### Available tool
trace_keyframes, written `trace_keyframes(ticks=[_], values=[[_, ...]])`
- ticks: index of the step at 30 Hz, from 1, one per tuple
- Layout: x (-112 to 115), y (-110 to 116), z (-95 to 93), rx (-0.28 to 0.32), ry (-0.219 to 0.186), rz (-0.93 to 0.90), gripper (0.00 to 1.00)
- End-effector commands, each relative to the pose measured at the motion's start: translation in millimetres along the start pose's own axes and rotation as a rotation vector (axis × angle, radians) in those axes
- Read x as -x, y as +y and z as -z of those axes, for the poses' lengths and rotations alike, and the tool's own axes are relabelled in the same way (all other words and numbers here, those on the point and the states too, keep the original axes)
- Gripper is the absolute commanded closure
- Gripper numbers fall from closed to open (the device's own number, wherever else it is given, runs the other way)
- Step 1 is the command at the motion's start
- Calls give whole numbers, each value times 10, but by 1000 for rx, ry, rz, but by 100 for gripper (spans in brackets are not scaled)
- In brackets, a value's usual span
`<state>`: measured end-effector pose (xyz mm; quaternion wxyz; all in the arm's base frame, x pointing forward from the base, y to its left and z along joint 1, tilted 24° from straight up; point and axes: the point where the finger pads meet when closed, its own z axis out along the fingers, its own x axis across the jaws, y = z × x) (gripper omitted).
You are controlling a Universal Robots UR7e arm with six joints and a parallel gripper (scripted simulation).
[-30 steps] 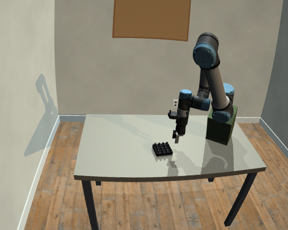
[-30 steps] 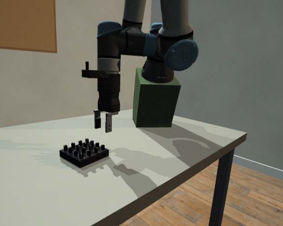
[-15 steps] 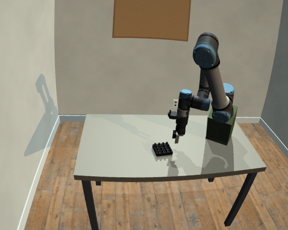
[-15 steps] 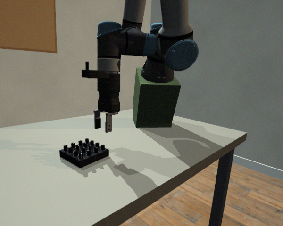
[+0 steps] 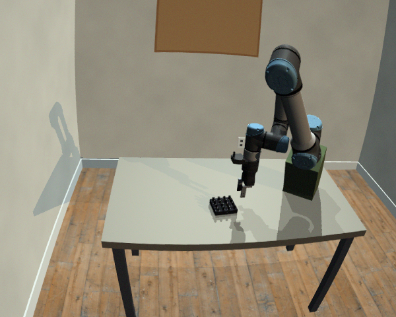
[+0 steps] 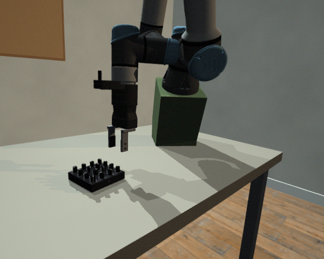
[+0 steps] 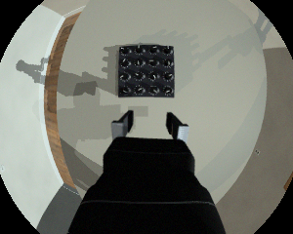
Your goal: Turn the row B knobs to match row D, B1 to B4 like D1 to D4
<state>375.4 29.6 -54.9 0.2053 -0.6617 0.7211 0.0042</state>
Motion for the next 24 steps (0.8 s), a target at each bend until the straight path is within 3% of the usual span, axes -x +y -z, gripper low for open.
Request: trace_keyframes(ticks=[1,15,24], values=[[5,10,-3,1,-1,2,0],[18,-32,4,-2,1,73,0],[54,-70,10,-3,2,218,0]])
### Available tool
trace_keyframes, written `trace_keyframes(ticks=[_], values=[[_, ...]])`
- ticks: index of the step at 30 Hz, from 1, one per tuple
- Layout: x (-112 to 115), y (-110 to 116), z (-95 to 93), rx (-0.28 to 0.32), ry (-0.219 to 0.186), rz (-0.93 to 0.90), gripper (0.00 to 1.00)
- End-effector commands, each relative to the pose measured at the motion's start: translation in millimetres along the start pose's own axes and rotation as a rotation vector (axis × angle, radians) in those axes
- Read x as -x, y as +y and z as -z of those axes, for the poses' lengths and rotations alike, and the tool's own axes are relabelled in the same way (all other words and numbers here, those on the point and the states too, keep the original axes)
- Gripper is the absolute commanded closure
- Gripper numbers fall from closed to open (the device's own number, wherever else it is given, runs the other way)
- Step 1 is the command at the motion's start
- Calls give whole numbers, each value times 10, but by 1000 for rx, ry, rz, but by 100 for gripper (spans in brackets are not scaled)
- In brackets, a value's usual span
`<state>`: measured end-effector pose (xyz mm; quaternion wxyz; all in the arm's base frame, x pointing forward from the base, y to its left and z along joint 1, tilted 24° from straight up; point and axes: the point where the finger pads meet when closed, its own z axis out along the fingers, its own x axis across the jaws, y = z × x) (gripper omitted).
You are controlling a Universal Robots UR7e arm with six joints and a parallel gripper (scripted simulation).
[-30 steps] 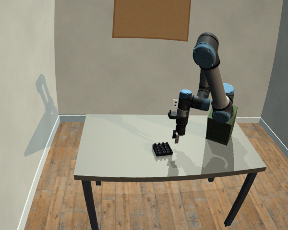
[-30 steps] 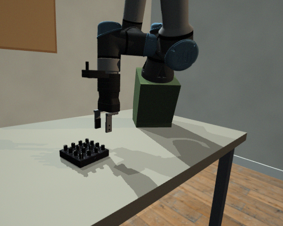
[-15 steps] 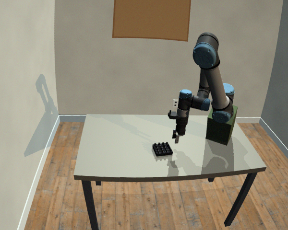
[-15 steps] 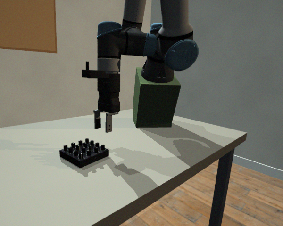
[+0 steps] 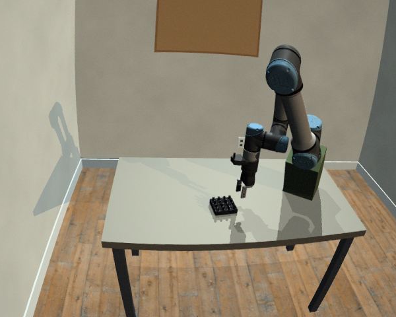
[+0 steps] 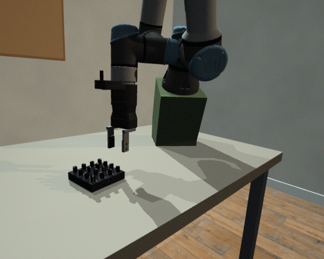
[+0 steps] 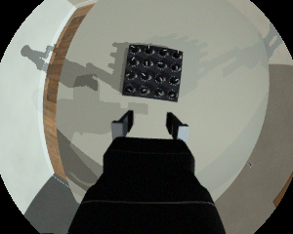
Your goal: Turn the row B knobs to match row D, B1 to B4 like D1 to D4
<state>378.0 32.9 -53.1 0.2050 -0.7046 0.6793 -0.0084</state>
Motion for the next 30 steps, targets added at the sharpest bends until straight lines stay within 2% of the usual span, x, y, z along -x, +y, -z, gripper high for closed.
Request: trace_keyframes(ticks=[1,30], values=[[15,-52,11,-3,1,117,0],[147,-168,34,-2,2,745,0]])
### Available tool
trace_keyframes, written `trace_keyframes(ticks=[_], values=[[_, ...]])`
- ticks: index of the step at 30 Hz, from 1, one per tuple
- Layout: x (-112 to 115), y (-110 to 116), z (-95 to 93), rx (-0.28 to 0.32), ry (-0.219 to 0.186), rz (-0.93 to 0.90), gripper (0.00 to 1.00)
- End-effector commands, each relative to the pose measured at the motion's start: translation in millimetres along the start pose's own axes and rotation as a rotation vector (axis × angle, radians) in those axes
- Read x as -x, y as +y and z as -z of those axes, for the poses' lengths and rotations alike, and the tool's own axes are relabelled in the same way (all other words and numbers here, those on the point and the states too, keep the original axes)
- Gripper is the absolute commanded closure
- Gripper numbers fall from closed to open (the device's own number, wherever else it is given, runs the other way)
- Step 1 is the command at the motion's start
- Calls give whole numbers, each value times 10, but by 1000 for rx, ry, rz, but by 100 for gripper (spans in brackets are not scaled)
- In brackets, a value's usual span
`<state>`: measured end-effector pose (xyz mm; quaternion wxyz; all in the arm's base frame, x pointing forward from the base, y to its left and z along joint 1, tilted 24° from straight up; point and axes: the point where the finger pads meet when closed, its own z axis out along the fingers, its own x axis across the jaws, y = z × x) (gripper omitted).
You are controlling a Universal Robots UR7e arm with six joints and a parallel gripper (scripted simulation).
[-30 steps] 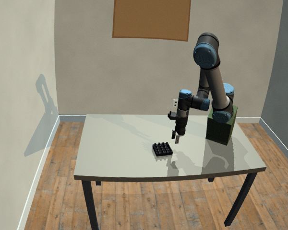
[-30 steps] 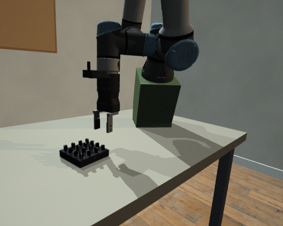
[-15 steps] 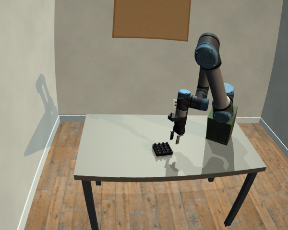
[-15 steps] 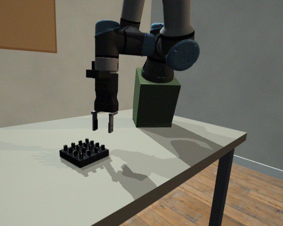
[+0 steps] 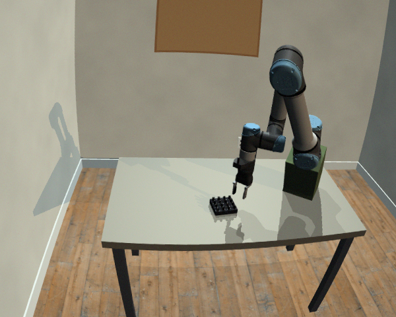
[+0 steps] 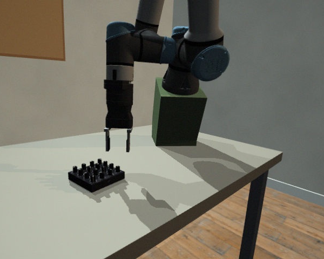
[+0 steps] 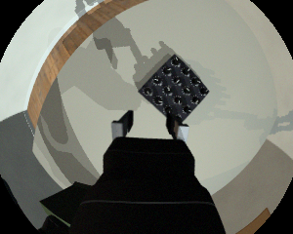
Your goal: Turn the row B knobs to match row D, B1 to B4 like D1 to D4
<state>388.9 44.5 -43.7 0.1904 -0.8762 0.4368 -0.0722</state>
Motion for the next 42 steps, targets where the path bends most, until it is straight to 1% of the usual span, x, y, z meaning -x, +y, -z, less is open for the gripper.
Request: trace_keyframes(ticks=[1,10,12,14,27,29,31,42], values=[[-4,-44,13,-5,-4,156,0],[11,-80,23,-5,-3,359,0],[11,-80,23,-5,-3,359,0],[17,-93,28,-5,-3,442,0],[33,-127,44,-6,-3,727,0],[33,-127,44,-6,-3,727,0],[36,-134,50,-6,-2,811,0],[37,-151,66,-6,-2,1052,0]])
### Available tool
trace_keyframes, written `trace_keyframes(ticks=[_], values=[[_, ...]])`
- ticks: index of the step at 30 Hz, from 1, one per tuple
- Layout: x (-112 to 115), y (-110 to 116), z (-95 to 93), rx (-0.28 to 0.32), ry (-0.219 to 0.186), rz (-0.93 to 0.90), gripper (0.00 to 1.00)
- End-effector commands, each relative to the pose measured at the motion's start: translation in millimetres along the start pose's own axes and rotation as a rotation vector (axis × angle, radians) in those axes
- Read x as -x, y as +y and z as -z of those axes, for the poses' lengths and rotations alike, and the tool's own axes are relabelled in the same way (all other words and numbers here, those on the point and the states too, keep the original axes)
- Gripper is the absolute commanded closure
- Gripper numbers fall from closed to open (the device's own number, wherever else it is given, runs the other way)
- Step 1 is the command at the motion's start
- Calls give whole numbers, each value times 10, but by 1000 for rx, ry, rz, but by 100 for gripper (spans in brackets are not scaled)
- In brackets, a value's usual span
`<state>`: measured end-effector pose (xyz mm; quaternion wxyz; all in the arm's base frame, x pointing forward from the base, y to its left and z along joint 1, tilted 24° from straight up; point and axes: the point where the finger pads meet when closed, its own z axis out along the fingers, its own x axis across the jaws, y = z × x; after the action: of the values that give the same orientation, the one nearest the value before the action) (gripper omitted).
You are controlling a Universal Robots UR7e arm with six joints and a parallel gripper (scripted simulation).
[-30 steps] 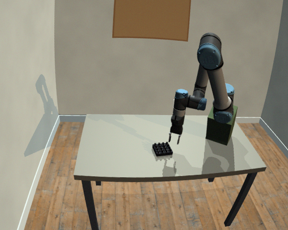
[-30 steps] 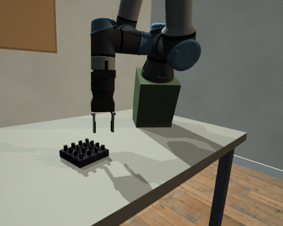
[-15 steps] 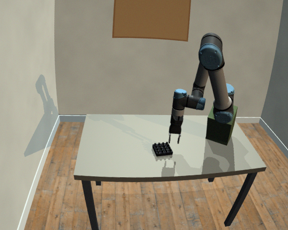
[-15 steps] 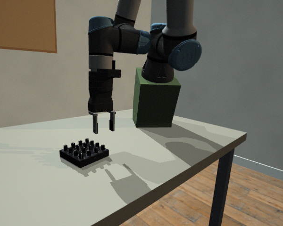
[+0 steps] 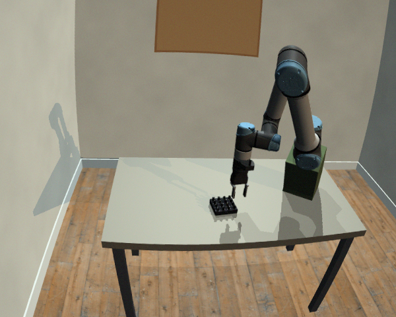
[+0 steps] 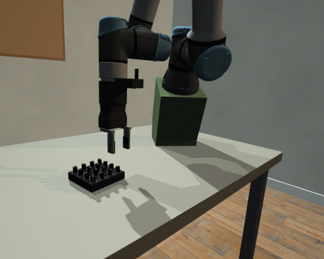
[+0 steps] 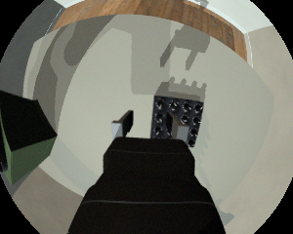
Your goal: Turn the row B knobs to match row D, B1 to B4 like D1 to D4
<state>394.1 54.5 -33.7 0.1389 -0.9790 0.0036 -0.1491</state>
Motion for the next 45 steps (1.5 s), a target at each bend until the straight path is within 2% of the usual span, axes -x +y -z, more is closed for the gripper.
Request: trace_keyframes(ticks=[1,4,6,19,21,23,45], values=[[-25,1,18,-6,1,156,0],[-26,0,20,-6,1,179,0],[-31,0,26,-6,1,262,0],[-52,9,49,-6,2,549,0],[-52,9,49,-6,2,549,0],[-60,14,56,-6,3,632,0],[-128,60,100,-5,5,1103,0]])
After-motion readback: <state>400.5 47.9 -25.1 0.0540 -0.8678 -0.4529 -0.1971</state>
